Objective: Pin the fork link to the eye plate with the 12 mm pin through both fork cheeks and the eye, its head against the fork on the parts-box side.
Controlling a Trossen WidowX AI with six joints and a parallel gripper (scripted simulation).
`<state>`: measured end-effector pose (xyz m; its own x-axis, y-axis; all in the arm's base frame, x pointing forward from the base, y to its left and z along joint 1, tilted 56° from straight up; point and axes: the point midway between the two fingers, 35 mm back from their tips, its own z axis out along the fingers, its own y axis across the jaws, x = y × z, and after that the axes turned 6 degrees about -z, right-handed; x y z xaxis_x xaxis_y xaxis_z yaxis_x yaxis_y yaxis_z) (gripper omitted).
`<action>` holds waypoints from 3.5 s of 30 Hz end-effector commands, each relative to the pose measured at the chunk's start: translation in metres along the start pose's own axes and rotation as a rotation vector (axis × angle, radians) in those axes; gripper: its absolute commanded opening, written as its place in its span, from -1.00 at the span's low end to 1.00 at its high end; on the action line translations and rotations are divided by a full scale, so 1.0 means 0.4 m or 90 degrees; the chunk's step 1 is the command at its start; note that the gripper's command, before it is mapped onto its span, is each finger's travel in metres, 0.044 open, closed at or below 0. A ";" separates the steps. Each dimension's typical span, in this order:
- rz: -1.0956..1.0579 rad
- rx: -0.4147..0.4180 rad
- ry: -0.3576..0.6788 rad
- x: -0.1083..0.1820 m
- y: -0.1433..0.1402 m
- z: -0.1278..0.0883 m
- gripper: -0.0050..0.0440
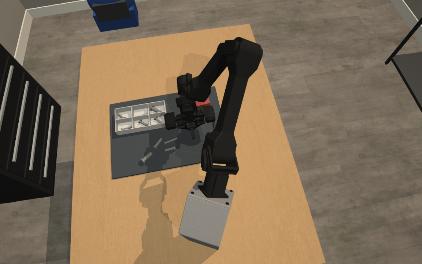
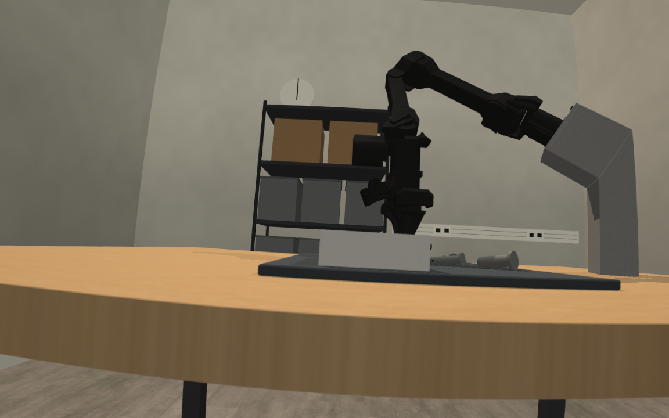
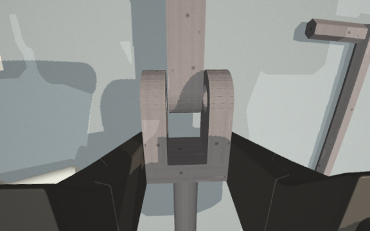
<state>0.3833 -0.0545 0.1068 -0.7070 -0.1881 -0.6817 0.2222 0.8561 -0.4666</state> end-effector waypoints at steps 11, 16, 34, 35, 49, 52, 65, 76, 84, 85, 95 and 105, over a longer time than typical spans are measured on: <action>0.004 0.000 -0.009 -0.013 -0.003 0.007 -1.00; 0.004 0.000 -0.010 -0.013 -0.003 0.009 -1.00; 0.003 0.000 -0.008 -0.012 -0.002 0.025 -1.00; 0.003 0.000 -0.008 -0.012 -0.003 0.026 -1.00; 0.005 0.000 -0.011 -0.016 -0.004 0.030 -1.00; 0.004 0.000 -0.009 -0.013 -0.003 0.034 -1.00; 0.004 0.000 -0.010 -0.014 -0.004 0.035 -1.00; 0.004 0.000 -0.010 -0.014 -0.004 0.035 -1.00; 0.004 0.000 -0.010 -0.014 -0.004 0.035 -1.00; 0.004 0.000 -0.010 -0.014 -0.004 0.035 -1.00; 0.004 0.000 -0.010 -0.014 -0.004 0.035 -1.00; 0.004 0.000 -0.010 -0.014 -0.004 0.035 -1.00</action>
<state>0.3942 -0.0618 0.0987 -0.7055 -0.1878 -0.6834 0.2235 0.8562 -0.4659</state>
